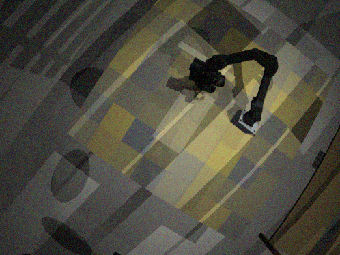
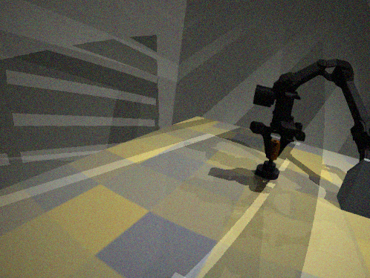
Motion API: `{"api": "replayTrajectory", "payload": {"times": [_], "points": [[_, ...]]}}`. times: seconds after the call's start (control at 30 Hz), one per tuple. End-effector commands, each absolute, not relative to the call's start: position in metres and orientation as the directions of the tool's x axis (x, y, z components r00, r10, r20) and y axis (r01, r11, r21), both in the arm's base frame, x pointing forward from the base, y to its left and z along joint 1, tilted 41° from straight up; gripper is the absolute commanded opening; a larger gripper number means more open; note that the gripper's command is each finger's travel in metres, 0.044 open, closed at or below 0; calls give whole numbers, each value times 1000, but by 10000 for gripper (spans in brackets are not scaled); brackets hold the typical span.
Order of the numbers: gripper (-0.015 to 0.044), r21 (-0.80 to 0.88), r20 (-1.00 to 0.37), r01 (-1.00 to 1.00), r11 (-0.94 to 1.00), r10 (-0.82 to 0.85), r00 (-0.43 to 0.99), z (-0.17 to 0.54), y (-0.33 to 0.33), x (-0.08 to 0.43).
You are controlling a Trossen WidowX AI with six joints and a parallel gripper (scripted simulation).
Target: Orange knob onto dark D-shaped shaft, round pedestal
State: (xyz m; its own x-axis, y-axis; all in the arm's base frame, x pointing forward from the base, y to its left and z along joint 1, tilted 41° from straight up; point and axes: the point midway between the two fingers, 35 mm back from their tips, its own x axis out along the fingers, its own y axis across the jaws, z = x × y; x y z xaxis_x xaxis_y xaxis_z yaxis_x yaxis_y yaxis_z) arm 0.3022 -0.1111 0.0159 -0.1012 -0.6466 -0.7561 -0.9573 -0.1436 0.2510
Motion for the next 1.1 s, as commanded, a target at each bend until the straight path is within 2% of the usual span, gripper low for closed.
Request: {"api": "replayTrajectory", "payload": {"times": [0.0, 0.77, 1.07], "points": [[0, 262, -753, -952, -160, -650, -98, 16, -112, 303], [0, 262, -753, -952, -160, -650, -98, 17, -111, 302], [0, 381, -753, -871, -311, -650, -98, 17, -111, 304]]}}
